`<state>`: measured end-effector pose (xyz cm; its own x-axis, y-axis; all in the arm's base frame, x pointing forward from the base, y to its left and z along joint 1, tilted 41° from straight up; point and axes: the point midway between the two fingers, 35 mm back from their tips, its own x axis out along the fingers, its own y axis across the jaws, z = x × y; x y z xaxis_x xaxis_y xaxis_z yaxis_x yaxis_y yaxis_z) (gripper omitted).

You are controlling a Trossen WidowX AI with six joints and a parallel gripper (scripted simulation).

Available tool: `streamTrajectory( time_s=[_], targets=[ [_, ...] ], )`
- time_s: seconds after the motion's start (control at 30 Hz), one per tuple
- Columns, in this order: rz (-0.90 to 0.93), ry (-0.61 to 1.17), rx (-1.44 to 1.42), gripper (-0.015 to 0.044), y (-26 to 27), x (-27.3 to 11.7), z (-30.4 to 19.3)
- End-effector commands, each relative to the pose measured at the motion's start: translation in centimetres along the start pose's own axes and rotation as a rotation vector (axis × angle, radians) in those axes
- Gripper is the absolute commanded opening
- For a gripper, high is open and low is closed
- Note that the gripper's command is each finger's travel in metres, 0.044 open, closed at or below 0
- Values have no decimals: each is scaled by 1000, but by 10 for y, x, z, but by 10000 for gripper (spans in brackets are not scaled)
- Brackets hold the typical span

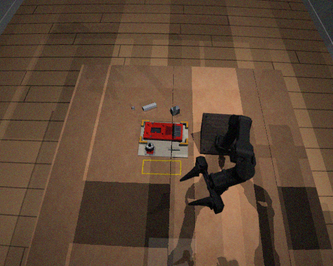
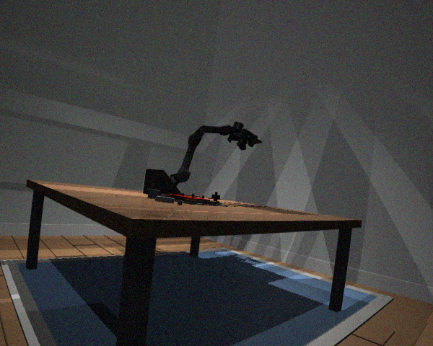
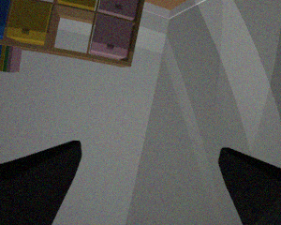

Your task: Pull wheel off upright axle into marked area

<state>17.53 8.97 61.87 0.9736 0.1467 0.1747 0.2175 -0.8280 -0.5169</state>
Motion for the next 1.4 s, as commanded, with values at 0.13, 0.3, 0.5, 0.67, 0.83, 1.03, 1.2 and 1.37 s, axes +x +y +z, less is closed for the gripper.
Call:
streamTrajectory(
  time_s=[0.13, 0.3, 0.5, 0.67, 0.83, 1.03, 1.2, 1.37],
  targets=[
    [18, -45, 25, 300, -7, 23, 30],
    [74, -132, 84, 300, -3, 60, 76],
    [204, -284, 173, 300, 30, 104, 139],
    [351, -394, 293, 300, 71, 131, 183],
    [557, -484, 490, 300, 126, 153, 226],
    [856, -539, 785, 300, 201, 163, 269],
    [1142, -528, 1078, 300, 266, 156, 297],
    [1451, -438, 1421, 300, 328, 137, 316]
  ],
)
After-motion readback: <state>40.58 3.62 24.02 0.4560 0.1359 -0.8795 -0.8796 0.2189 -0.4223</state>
